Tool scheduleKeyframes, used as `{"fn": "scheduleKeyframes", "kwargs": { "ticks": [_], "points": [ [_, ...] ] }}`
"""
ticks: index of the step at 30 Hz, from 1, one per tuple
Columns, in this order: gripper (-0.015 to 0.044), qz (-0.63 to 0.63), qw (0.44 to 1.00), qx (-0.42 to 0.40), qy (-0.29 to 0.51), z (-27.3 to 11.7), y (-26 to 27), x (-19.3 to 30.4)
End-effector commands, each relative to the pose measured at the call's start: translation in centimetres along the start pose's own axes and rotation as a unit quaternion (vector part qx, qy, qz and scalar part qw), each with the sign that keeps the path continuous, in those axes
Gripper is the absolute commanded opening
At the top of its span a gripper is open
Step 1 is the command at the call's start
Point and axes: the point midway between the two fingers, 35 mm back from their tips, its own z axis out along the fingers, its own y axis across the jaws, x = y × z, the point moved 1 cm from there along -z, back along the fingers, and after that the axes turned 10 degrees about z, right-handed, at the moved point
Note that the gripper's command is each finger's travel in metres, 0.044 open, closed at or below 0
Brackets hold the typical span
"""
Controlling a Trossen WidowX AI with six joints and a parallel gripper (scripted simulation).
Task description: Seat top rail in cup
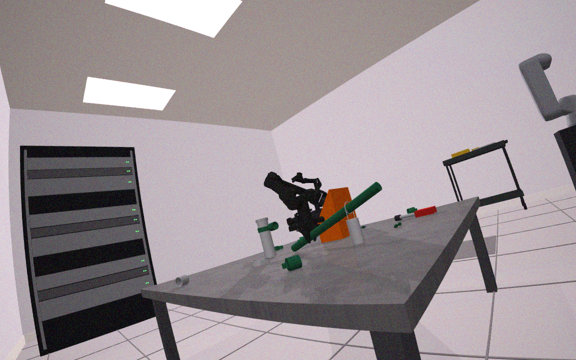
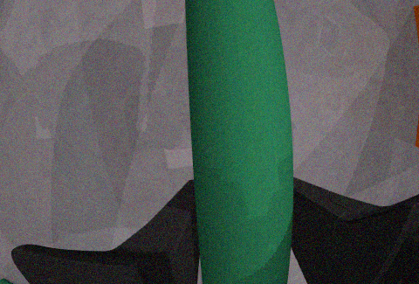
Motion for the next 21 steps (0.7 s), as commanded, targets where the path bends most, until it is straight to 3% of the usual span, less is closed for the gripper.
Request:
{"fn": "scheduleKeyframes", "kwargs": {
  "ticks": [1,21],
  "points": [
    [0.0000,-0.005,1.000,-0.001,-0.009,-0.8,0.1,0.0],
    [0.0000,-0.013,0.991,-0.017,-0.129,-6.6,1.2,-3.3]
  ]
}}
